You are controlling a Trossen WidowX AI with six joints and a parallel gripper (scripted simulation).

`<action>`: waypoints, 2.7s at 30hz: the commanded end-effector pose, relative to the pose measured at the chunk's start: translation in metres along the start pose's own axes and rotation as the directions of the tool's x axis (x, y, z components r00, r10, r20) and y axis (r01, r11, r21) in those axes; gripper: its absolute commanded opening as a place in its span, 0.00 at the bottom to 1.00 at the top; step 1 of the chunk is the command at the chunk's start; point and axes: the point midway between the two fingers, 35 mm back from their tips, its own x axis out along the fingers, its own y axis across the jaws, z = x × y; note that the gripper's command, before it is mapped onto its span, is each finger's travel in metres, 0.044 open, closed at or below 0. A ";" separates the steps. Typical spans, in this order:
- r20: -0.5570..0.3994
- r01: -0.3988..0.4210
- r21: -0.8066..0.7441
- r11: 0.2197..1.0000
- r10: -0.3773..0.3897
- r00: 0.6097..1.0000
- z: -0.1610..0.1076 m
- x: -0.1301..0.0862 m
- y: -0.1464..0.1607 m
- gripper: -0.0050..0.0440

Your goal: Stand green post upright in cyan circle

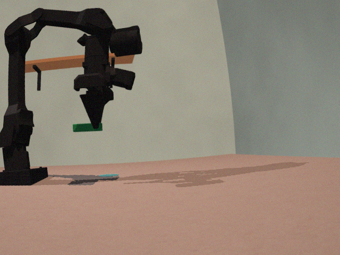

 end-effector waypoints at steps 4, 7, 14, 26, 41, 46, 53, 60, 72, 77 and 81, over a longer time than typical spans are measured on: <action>0.015 0.009 -0.121 0.993 -0.008 1.000 0.007 -0.007 0.016 0.15; 0.016 0.011 -0.176 0.984 -0.008 1.000 0.009 -0.008 0.024 0.15; 0.016 0.013 -0.268 0.963 -0.008 1.000 0.012 -0.010 0.037 0.15; 0.018 0.016 -0.476 0.879 -0.009 1.000 0.015 -0.013 0.070 0.15; 0.018 0.019 -0.674 0.739 -0.009 1.000 0.014 -0.017 0.107 0.15; 0.018 0.019 -0.714 0.700 -0.008 1.000 0.013 -0.017 0.116 0.15; 0.017 0.019 -0.800 0.600 -0.008 1.000 0.010 -0.019 0.136 0.15; 0.016 0.018 -0.871 0.490 -0.007 1.000 0.005 -0.021 0.156 0.15; 0.014 0.015 -0.948 0.319 -0.007 1.000 -0.005 -0.022 0.183 0.15; 0.013 0.015 -0.961 0.275 -0.006 1.000 -0.008 -0.023 0.190 0.15; 0.014 0.014 -0.961 0.277 -0.002 1.000 -0.007 -0.022 0.190 0.15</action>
